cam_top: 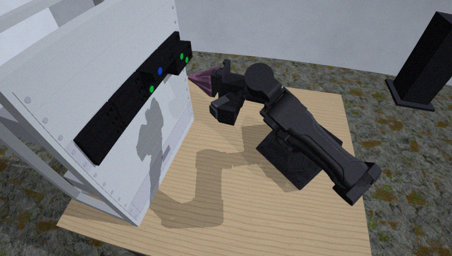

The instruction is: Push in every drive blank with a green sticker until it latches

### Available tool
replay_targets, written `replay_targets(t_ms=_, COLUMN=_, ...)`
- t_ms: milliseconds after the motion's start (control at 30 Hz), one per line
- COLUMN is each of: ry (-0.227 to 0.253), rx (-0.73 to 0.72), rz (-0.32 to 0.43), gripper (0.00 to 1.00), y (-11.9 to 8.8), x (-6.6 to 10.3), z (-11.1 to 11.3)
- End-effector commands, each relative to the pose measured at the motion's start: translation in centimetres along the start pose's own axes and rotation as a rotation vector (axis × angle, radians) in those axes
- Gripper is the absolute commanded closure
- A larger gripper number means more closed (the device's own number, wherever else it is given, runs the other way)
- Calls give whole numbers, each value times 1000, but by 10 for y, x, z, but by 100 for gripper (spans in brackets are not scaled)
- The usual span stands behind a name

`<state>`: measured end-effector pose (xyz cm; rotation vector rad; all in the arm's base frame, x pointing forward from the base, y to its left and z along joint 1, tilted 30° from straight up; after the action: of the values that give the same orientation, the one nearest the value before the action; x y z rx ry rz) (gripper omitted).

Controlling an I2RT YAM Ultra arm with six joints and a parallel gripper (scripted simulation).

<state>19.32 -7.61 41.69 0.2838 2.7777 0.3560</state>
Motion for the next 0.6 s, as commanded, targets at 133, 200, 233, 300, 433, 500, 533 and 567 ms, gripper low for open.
replay_targets(t_ms=133, ry=18, rx=-23, rz=-13, gripper=100, y=-4, x=-2, z=6)
replay_targets(t_ms=200, ry=19, rx=-25, rz=-12, gripper=100, y=-6, x=-2, z=7)
replay_targets(t_ms=233, ry=25, rx=-29, rz=-9, gripper=100, y=-9, x=-2, z=10)
replay_targets(t_ms=300, ry=28, rx=-32, rz=-7, gripper=100, y=-11, x=-3, z=11)
replay_targets(t_ms=433, ry=21, rx=-28, rz=-10, gripper=100, y=-15, x=-1, z=13)
replay_targets(t_ms=500, ry=26, rx=-34, rz=-7, gripper=100, y=-22, x=-2, z=16)
replay_targets(t_ms=533, ry=26, rx=-34, rz=-6, gripper=100, y=-25, x=-1, z=18)
replay_targets(t_ms=567, ry=26, rx=-35, rz=-6, gripper=100, y=-29, x=-1, z=20)
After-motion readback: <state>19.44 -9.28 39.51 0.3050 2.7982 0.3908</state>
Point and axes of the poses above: the point where the finger pads meet when closed, its own x axis back along the fingers, its own z axis across the jaws, y = z × x, the point moved 1 cm from there along x, back along the fingers, and after that the axes turned 8 degrees about x, right-handed, at the moved point
